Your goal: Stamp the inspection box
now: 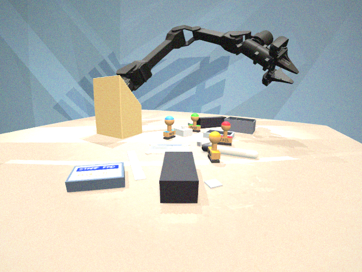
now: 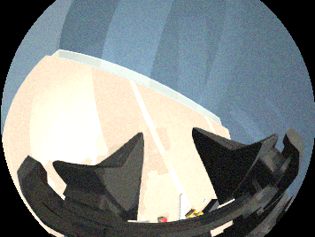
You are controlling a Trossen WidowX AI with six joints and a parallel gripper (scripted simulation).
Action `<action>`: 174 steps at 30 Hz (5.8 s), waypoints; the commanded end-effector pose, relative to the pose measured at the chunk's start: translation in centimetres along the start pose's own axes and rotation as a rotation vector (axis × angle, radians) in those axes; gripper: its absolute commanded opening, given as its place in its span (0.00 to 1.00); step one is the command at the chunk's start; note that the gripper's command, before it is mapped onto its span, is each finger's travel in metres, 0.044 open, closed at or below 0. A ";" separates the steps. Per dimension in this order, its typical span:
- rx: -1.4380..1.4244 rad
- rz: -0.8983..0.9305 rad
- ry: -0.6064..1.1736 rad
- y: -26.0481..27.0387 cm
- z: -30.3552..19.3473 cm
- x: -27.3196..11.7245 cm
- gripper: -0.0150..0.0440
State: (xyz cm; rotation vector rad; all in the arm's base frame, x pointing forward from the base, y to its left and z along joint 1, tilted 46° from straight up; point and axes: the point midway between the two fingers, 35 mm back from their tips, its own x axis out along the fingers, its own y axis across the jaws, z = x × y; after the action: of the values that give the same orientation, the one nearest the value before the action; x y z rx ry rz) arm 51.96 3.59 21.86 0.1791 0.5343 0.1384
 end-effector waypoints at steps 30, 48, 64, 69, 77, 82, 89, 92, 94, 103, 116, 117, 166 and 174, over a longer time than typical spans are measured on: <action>0.367 0.479 0.897 6.0 -25.2 -17.4 0.64; 0.366 0.477 0.897 7.6 -27.1 -15.7 0.64; 0.369 0.482 0.895 9.2 -28.8 -14.6 0.64; 0.370 0.484 0.895 9.7 -29.3 -14.3 0.64; 0.363 0.493 0.891 9.9 -29.2 -14.3 0.50; 0.363 0.493 0.891 9.9 -29.2 -14.3 0.44; 0.363 0.493 0.892 9.9 -29.1 -14.3 0.26; 0.363 0.493 0.892 9.8 -29.1 -14.4 0.25; 0.363 0.493 0.892 9.7 -29.0 -14.4 0.25; 0.363 0.493 0.892 9.4 -28.7 -14.6 0.25; 0.362 0.493 0.893 9.0 -28.3 -14.8 0.25; 0.362 0.493 0.893 9.0 -28.3 -14.9 0.25; 0.365 0.498 0.893 7.6 -26.8 -16.0 0.25; 0.366 0.500 0.892 7.4 -26.6 -16.2 0.25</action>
State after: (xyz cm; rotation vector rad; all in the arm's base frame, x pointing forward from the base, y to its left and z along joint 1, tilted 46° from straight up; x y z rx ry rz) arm 23.64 11.53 8.59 0.6234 1.4106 0.6181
